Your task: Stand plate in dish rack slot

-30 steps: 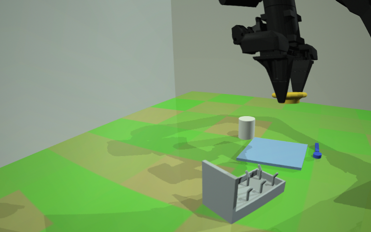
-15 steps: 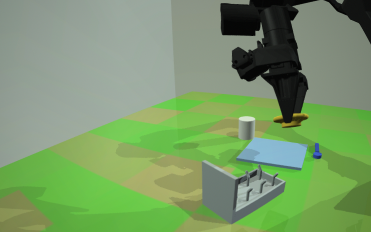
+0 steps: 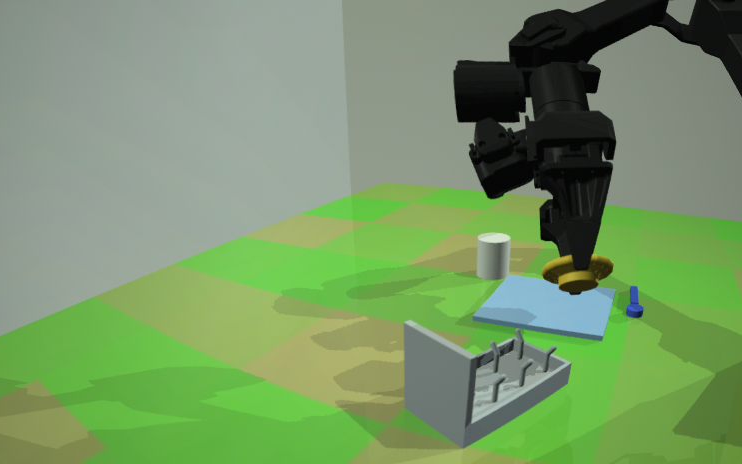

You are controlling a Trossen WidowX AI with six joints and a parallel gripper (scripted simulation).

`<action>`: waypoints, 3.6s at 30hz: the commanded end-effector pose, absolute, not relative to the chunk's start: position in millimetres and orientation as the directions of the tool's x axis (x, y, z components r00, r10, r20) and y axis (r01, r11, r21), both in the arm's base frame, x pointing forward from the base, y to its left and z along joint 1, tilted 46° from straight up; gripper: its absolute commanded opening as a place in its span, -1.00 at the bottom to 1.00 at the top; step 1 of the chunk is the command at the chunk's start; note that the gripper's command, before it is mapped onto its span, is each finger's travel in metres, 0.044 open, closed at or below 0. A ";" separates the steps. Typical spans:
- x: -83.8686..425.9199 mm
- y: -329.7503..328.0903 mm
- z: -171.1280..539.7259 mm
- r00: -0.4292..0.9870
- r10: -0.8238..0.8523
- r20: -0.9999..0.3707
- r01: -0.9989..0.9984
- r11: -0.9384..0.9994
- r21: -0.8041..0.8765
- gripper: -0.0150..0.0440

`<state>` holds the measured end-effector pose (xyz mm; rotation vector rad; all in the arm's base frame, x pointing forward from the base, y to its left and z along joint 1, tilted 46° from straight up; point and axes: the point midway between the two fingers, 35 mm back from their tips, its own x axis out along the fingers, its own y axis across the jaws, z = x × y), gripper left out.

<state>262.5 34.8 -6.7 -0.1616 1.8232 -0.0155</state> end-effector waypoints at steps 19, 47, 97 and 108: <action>263.2 15.9 -28.4 -0.107 0.222 -0.969 -0.441 0.863 0.246 -0.49; 266.6 -13.2 -29.0 0.254 0.498 -0.829 -0.867 0.497 0.033 -0.49; 279.4 -0.7 -49.4 0.430 0.552 -0.715 -0.899 0.333 -0.284 -0.49; 278.5 -13.0 -67.4 0.433 0.555 -0.710 -0.899 0.327 -0.292 -0.49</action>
